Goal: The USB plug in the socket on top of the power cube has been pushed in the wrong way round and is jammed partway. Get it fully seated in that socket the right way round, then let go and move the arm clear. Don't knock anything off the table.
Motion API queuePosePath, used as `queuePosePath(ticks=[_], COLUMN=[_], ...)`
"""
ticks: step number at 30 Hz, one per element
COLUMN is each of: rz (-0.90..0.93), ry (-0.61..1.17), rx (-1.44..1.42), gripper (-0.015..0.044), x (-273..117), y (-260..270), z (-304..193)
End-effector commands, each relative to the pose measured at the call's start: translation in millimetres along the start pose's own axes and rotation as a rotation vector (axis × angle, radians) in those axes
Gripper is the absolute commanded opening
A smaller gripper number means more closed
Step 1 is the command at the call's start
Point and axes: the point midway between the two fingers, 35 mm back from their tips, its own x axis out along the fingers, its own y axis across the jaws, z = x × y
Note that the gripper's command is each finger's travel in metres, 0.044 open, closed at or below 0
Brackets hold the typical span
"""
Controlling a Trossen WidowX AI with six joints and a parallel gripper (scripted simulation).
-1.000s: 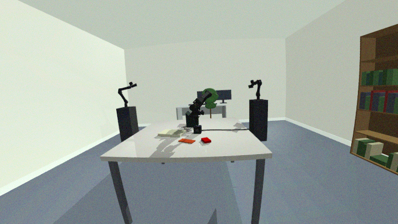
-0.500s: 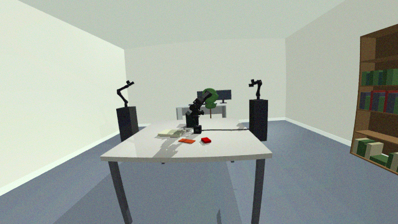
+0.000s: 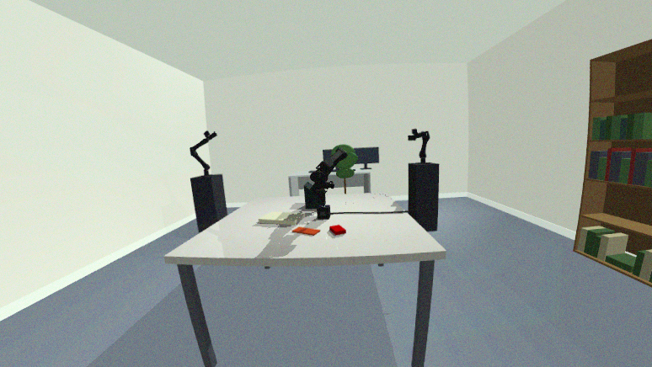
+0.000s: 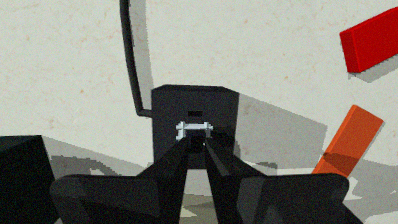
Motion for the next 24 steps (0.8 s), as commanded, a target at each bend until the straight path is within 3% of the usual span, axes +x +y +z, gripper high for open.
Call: queuePosePath(ticks=[1, 24], rz=[-0.002, -0.002], ry=[0.000, 0.000], rx=[0.000, -0.001], gripper=[0.0095, 0.0095], x=[-0.7, -6.5], y=[-0.3, -0.4], z=[0.1, 0.6])
